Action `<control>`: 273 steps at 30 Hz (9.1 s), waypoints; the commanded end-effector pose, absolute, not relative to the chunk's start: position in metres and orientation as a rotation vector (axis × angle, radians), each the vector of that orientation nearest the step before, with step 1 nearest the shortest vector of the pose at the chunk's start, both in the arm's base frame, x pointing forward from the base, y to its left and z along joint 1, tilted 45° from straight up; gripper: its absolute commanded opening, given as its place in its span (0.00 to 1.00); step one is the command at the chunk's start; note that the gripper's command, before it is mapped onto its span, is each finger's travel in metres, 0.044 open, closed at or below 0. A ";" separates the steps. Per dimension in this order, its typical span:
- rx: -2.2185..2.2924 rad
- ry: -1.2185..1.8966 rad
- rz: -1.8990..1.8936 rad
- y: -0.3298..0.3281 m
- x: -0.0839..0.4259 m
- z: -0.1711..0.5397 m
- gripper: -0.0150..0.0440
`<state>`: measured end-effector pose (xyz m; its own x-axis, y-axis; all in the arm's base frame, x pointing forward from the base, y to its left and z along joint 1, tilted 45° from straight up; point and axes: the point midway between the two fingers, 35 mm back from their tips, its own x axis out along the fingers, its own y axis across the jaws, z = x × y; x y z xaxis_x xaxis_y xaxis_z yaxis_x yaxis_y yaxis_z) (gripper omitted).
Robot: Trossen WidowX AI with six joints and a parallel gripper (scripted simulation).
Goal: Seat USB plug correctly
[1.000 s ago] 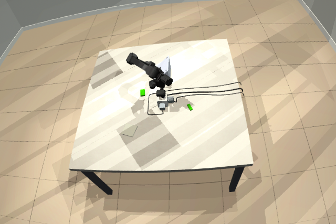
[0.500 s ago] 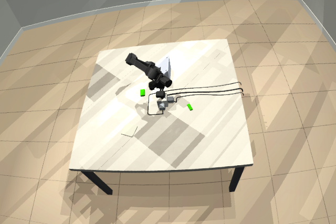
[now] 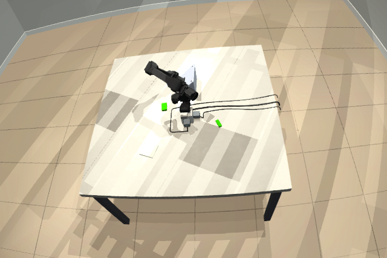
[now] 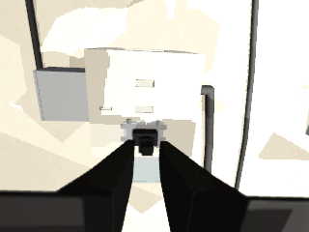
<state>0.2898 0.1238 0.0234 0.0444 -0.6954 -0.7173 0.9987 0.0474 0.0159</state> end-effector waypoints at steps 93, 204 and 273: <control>0.124 1.007 -1.150 0.142 0.288 0.043 0.25; -1.800 1.706 0.741 0.142 0.288 0.043 0.25; -1.772 1.662 0.811 0.140 0.290 0.035 0.25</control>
